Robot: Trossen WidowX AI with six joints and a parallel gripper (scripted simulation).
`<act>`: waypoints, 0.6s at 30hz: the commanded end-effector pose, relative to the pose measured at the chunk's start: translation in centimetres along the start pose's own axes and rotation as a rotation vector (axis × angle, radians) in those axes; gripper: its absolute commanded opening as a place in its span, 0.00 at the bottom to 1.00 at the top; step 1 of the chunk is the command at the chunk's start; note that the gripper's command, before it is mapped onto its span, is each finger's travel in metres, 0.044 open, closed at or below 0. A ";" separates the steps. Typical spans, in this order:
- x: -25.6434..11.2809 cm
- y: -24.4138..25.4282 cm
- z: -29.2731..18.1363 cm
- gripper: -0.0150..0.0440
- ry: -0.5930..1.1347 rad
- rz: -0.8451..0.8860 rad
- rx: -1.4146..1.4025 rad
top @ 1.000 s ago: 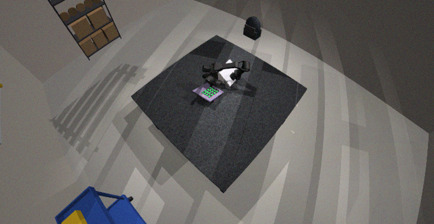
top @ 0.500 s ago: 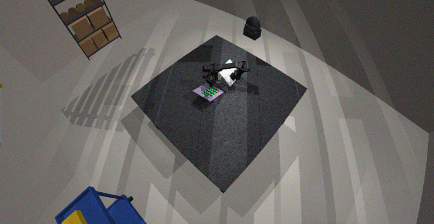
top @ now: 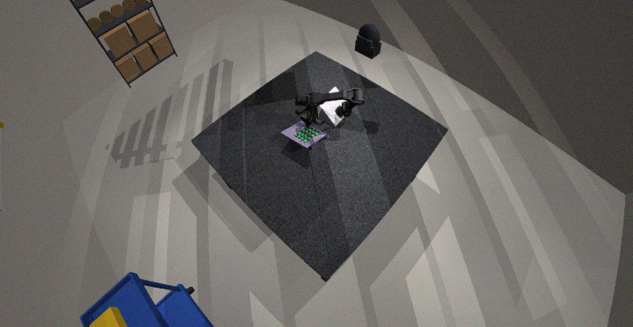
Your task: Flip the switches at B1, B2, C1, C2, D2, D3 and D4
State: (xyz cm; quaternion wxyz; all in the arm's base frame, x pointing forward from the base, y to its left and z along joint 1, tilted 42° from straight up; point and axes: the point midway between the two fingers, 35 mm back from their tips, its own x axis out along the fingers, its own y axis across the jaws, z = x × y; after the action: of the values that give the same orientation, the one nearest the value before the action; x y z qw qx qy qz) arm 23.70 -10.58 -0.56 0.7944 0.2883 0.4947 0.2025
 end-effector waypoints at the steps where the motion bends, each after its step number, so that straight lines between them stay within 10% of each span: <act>1: 0.1 0.0 0.1 0.25 -0.005 0.003 0.004; 18: 0.3 0.0 0.1 0.25 -0.005 0.003 0.004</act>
State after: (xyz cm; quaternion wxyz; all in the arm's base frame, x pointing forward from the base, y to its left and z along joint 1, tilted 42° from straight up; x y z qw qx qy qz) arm 23.82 -10.44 -0.70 0.7947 0.2885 0.4943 0.2024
